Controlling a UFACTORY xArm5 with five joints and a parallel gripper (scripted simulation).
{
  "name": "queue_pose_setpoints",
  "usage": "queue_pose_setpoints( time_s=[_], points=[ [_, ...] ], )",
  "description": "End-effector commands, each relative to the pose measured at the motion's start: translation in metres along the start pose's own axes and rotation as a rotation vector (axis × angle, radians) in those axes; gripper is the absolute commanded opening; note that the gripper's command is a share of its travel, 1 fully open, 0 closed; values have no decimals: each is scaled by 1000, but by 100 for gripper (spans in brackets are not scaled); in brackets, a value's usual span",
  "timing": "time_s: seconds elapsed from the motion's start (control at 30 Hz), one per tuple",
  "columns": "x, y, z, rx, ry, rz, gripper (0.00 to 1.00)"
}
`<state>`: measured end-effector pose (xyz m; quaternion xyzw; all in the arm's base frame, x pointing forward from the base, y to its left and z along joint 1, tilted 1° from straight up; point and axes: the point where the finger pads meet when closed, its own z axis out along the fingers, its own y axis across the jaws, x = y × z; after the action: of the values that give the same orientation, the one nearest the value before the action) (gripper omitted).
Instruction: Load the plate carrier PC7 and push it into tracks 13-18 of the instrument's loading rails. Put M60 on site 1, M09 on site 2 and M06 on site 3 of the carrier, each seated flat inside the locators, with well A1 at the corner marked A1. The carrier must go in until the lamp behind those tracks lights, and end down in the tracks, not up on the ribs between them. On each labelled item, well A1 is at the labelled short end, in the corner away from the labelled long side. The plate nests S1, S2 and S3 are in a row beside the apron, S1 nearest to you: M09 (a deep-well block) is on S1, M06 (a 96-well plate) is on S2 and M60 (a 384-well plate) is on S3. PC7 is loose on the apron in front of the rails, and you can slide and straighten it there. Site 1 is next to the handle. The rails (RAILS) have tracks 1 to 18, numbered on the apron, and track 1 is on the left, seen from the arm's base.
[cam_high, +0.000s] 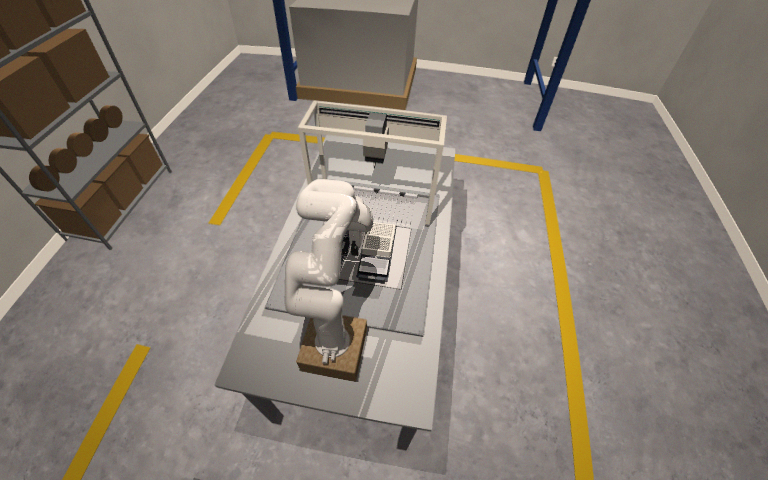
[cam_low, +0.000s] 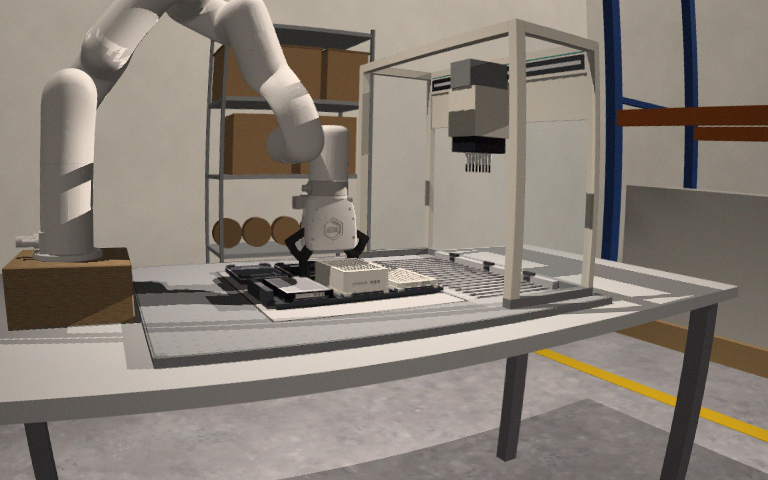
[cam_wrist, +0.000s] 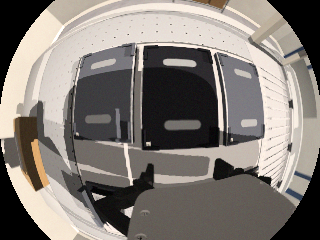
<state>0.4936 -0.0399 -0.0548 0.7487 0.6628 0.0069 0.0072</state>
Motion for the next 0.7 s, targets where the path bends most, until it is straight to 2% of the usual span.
queue_pose_setpoints(
  time_s=[0.0, 0.67],
  points=[
    [-2, 2, -1, -3, 8, 0, 100],
    [-11, 2, -1, -3, 8, 0, 100]
  ],
)
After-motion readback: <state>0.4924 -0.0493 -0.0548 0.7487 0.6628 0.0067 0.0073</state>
